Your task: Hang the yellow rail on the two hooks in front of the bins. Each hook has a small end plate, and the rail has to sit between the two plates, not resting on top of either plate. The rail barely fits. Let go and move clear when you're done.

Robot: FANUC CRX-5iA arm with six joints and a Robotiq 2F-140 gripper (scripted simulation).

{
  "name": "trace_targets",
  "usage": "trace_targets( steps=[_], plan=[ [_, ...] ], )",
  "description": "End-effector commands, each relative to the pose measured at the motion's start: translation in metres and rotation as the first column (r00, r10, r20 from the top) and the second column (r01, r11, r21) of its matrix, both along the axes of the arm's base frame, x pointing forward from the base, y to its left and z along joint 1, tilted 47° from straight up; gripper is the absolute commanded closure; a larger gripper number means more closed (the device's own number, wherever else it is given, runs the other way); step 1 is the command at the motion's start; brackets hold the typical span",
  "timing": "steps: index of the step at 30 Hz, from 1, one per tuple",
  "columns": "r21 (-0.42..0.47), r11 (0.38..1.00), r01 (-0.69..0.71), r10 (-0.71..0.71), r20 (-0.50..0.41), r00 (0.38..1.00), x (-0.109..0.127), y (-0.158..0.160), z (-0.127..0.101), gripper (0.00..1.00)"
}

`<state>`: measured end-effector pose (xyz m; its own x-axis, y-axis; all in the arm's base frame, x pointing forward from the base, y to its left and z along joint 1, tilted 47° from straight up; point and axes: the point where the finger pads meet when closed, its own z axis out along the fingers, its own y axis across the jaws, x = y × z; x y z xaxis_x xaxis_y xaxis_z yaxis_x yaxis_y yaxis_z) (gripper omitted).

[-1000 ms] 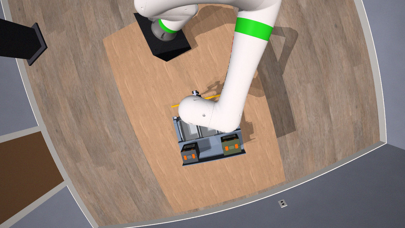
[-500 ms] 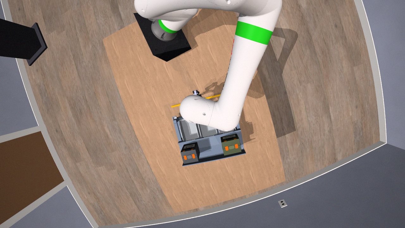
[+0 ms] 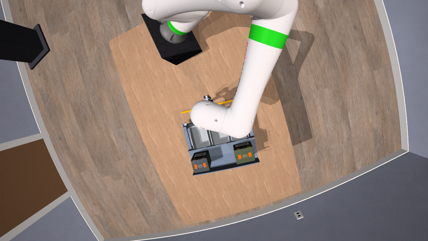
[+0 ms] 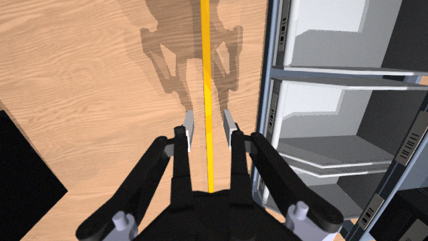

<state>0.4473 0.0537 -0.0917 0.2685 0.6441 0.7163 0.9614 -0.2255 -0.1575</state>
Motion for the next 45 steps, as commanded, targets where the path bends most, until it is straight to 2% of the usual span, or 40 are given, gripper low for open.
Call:
trace_targets(
  steps=[1, 19, 20, 45],
  plan=[
    [0.0, 1.0, 0.0, 0.0, 0.0, 1.0, 0.0001, -0.0003, 0.0, 0.7],
    [0.0, 1.0, 0.0, 0.0, 0.0, 1.0, 0.0003, 0.0019, -0.002, 0.7],
    [0.0, 1.0, 0.0, 0.0, 0.0, 1.0, 0.0003, 0.0019, -0.002, 1.0],
    [0.0, 1.0, 0.0, 0.0, 0.0, 1.0, 0.0003, 0.0019, -0.002, 1.0]
  ],
)
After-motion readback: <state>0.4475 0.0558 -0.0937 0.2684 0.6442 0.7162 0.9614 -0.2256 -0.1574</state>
